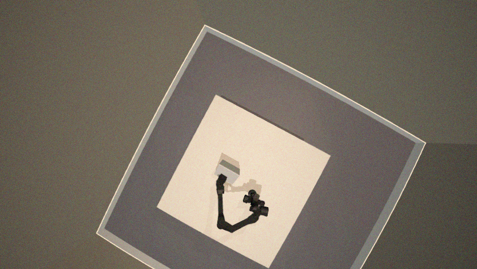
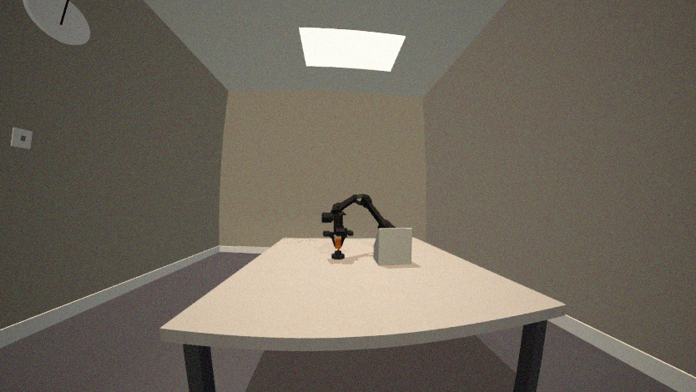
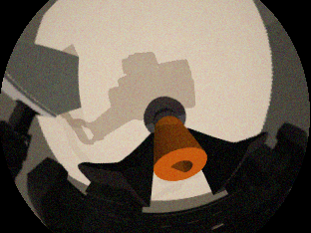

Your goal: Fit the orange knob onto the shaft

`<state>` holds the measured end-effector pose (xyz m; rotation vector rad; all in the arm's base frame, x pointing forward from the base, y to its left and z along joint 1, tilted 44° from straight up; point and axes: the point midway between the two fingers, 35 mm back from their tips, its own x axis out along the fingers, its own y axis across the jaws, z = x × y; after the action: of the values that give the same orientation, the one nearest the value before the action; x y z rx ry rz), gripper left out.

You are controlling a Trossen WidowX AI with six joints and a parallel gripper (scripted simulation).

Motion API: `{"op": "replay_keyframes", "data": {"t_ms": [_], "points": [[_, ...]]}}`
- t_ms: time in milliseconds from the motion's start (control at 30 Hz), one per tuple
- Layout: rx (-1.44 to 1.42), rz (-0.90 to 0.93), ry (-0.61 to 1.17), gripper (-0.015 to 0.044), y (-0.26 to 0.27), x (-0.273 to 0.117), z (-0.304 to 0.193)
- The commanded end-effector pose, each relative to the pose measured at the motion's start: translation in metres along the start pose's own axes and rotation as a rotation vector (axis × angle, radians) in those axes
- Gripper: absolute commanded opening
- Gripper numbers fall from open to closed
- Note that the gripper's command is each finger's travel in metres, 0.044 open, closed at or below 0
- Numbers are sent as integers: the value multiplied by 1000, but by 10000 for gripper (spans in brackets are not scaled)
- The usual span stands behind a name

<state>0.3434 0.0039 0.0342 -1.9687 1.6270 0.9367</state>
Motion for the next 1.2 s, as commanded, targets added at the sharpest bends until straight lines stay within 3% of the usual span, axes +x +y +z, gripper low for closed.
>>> {"op": "replay_keyframes", "data": {"t_ms": [0, 967, 1167], "points": [[-112, -5, 0, 0, -2, -2, 1], [-112, -5, 0, 0, 0, -2, 1], [-280, -5, 1, 0, -1, -2, 1]]}}
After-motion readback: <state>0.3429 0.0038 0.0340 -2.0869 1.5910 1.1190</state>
